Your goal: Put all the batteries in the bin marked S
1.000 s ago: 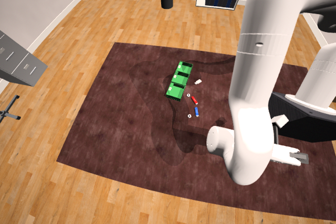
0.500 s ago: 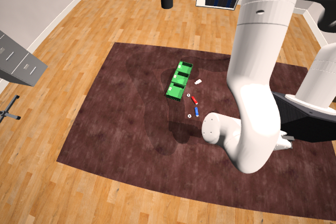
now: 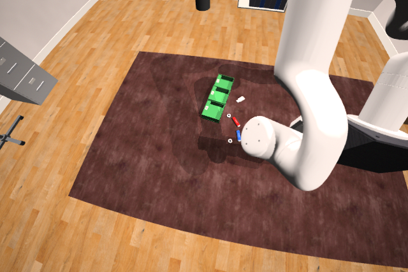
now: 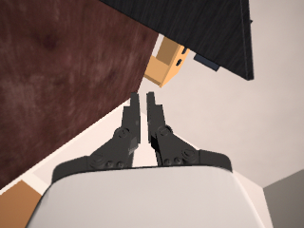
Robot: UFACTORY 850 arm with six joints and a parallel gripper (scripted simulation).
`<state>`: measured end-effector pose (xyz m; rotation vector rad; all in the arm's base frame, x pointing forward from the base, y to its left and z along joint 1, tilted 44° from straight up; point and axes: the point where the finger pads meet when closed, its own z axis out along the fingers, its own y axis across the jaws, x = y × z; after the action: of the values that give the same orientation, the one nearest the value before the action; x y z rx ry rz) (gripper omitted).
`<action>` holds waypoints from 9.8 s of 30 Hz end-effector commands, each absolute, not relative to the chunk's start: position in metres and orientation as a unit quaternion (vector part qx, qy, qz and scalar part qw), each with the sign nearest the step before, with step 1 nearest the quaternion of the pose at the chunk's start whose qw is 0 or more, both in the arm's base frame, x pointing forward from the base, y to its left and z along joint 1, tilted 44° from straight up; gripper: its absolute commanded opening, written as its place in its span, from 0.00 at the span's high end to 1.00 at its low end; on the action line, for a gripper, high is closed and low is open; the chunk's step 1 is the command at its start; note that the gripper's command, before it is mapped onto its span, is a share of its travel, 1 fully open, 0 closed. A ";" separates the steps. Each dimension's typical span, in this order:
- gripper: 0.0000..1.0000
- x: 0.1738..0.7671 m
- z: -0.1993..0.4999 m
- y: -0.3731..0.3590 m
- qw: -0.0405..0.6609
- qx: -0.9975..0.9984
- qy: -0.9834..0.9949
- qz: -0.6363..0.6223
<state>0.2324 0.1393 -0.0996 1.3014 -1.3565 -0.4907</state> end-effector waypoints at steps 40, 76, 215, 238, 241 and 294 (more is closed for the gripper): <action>0.93 0.388 -0.043 0.061 0.434 0.848 -0.281 -0.118; 0.93 0.503 0.020 0.040 0.370 0.929 0.005 -0.026; 0.93 0.588 0.018 -0.217 0.371 0.927 -0.047 -0.005; 0.93 0.590 0.045 -0.192 0.371 0.927 -0.047 -0.005; 0.93 0.590 0.051 -0.187 0.371 0.927 -0.047 -0.005; 0.93 0.595 -0.034 -0.152 0.371 0.927 -0.047 -0.005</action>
<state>0.5948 -0.1455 -0.0268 2.3782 -0.1197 -0.0148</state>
